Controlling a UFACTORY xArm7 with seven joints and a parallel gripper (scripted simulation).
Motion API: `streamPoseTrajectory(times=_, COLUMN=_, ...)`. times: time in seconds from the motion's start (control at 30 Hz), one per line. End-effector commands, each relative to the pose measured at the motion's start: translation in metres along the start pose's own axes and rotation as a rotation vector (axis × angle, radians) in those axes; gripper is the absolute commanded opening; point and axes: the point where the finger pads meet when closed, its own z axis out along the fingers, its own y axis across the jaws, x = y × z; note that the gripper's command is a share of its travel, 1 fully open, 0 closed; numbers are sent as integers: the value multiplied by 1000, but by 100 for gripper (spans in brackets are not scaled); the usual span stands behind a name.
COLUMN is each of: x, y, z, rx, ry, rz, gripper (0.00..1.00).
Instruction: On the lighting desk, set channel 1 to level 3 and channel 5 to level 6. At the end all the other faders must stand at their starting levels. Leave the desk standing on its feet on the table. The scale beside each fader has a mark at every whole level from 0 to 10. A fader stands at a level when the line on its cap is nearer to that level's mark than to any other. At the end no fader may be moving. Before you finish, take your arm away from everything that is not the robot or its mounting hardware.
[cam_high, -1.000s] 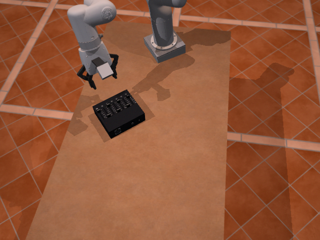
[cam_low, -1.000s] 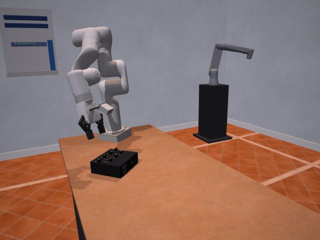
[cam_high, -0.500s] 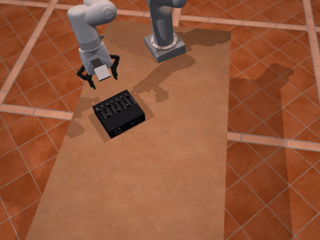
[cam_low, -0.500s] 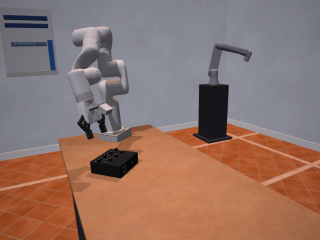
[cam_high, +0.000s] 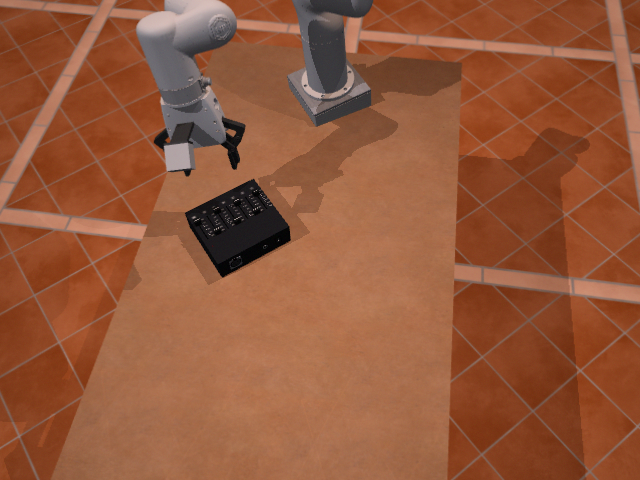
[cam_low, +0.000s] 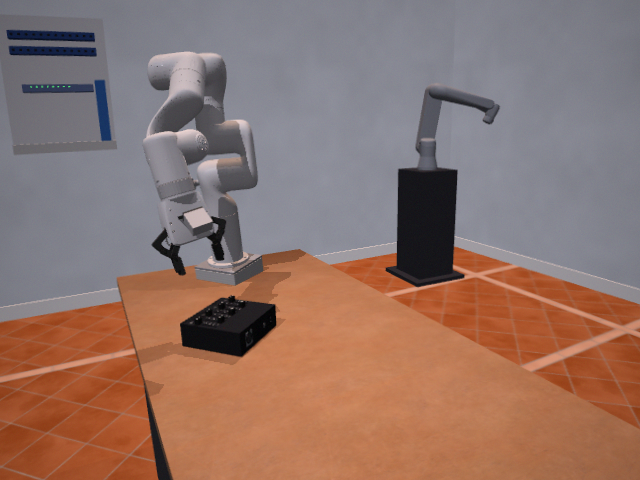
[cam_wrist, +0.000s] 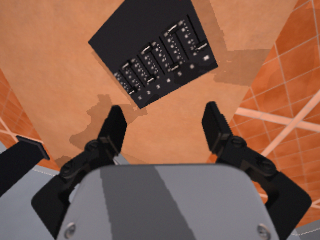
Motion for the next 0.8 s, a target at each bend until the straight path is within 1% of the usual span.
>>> streamPoseTrajectory(times=0.0, x=11, y=-5, z=-4, rx=-45, ry=-53, rz=269, gripper=100)
streamPoseTrajectory(times=0.13, x=20, y=-11, z=-5, rx=-63, ry=-58, rz=464, gripper=100)
streamPoseTrajectory(times=0.2, x=20, y=-11, z=-5, rx=-63, ry=-58, rz=464, gripper=100)
streamPoseTrajectory(times=0.23, x=22, y=-13, z=-6, rx=-84, ry=-73, rz=600, gripper=100)
streamPoseTrajectory(times=0.37, x=30, y=-19, z=-7, rx=-98, ry=-65, rz=752, gripper=100)
streamPoseTrajectory(times=0.7, x=45, y=-32, z=-9, rx=-168, ry=-53, rz=1228, gripper=100)
streamPoseTrajectory(times=0.77, x=45, y=-32, z=-9, rx=-168, ry=-53, rz=1228, gripper=100)
